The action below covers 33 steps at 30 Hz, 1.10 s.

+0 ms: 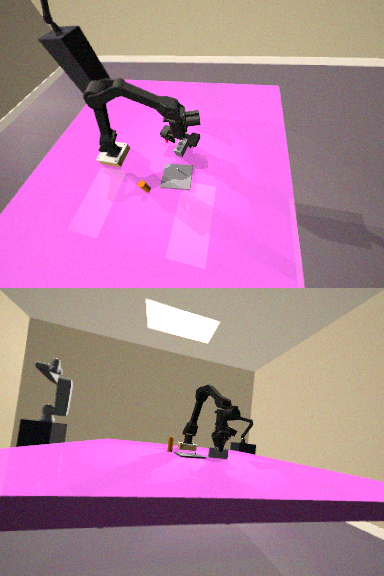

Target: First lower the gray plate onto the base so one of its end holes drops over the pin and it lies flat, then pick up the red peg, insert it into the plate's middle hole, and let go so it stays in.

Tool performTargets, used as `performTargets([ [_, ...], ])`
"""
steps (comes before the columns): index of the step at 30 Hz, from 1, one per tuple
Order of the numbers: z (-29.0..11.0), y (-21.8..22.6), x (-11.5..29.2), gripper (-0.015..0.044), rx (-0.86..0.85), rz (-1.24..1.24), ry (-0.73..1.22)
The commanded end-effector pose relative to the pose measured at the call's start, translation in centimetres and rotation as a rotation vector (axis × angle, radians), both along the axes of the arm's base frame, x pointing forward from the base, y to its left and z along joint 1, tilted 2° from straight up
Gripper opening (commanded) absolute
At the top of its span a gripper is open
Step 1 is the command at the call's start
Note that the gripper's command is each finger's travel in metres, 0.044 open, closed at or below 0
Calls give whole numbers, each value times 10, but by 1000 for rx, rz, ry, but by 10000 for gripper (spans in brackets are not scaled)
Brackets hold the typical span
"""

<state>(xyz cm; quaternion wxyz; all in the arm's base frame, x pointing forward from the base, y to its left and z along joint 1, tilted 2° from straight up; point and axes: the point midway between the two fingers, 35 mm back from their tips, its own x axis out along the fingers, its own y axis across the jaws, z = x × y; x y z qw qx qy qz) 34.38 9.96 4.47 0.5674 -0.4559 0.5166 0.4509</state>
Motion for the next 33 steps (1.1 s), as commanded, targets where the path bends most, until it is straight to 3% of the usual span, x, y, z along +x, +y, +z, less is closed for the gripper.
performTargets([
  [1, -8, -1, -2, 440, -7, -3, 8],
  [15, -28, 0, -3, 440, -7, -3, 8],
  [27, -28, 0, -3, 125, -7, -3, 8],
  [33, -28, 0, -3, 85, -7, -3, 8],
])
